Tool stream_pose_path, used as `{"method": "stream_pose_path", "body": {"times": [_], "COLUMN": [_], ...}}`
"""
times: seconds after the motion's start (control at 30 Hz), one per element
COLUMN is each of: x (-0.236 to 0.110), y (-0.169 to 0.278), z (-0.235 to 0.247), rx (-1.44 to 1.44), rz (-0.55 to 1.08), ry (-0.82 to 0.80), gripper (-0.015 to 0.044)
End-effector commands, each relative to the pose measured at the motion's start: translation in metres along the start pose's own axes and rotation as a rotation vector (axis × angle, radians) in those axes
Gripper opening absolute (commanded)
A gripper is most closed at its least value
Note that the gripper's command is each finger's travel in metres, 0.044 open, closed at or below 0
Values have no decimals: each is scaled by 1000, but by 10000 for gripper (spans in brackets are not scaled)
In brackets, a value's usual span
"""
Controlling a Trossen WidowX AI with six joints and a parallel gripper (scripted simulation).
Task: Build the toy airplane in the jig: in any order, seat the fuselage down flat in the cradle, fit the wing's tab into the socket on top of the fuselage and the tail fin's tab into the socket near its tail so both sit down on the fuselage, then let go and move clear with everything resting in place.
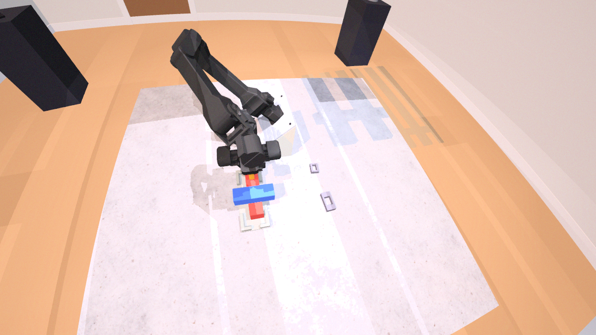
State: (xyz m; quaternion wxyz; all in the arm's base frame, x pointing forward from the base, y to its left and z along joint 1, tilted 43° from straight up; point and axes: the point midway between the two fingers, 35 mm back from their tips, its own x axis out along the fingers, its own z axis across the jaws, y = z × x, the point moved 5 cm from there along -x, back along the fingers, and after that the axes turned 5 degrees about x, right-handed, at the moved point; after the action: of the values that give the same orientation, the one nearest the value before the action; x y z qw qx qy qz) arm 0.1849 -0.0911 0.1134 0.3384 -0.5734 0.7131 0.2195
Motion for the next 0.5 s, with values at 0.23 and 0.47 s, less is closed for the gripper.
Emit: {"method": "stream_pose_path", "body": {"times": [0.23,0.47], "x": [-62,-62], "y": [-2,-2], "z": [2,1], "rx": [3,3], "rz": [-3,-3], "ry": [6,6], "gripper": [260,260]}}
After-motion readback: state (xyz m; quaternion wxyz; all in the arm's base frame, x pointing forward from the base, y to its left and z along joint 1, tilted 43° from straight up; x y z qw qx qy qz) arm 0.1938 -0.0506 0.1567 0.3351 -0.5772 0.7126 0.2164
